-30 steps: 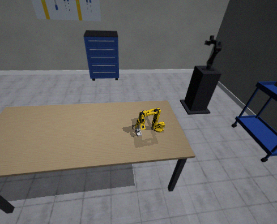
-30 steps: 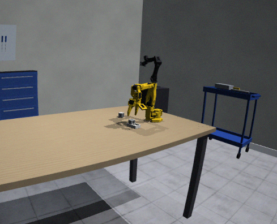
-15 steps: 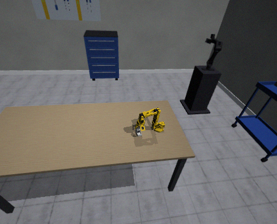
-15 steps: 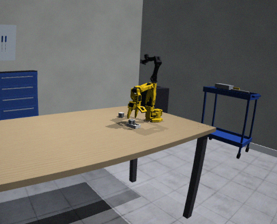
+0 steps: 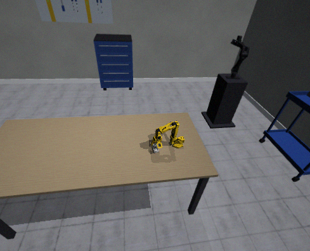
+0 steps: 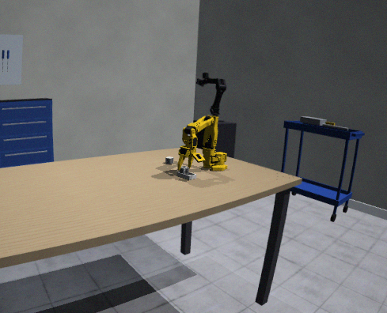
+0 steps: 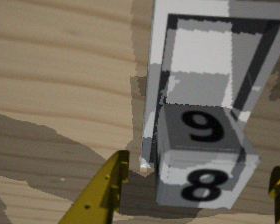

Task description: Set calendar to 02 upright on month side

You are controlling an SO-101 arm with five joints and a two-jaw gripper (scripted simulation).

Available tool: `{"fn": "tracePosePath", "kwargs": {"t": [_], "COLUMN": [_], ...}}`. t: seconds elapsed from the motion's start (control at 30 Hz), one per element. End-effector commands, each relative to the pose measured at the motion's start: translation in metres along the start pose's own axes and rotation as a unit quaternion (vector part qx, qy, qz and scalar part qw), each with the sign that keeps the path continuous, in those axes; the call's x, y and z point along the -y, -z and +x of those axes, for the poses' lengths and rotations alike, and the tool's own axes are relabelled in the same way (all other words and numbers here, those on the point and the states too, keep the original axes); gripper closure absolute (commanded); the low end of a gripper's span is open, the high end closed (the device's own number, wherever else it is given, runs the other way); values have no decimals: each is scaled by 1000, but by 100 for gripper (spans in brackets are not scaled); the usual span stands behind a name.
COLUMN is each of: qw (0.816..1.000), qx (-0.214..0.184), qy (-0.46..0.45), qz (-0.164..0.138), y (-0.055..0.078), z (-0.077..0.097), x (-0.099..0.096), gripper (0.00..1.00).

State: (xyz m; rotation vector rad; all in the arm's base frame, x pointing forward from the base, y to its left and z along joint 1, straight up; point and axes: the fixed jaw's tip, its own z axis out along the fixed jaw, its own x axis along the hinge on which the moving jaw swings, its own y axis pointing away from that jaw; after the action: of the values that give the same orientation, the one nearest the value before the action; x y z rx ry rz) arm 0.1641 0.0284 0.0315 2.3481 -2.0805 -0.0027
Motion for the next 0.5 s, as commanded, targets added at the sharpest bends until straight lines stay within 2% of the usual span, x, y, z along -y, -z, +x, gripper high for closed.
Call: {"fn": "tracePosePath", "kwargs": {"t": [0.0, 0.47], "qw": [1000, 1000], "qx": [1, 1], "qy": [12, 12], "qz": [14, 14], "y": [0, -3], "z": [-2, -2], "x": [4, 3], "gripper": [65, 65]}}
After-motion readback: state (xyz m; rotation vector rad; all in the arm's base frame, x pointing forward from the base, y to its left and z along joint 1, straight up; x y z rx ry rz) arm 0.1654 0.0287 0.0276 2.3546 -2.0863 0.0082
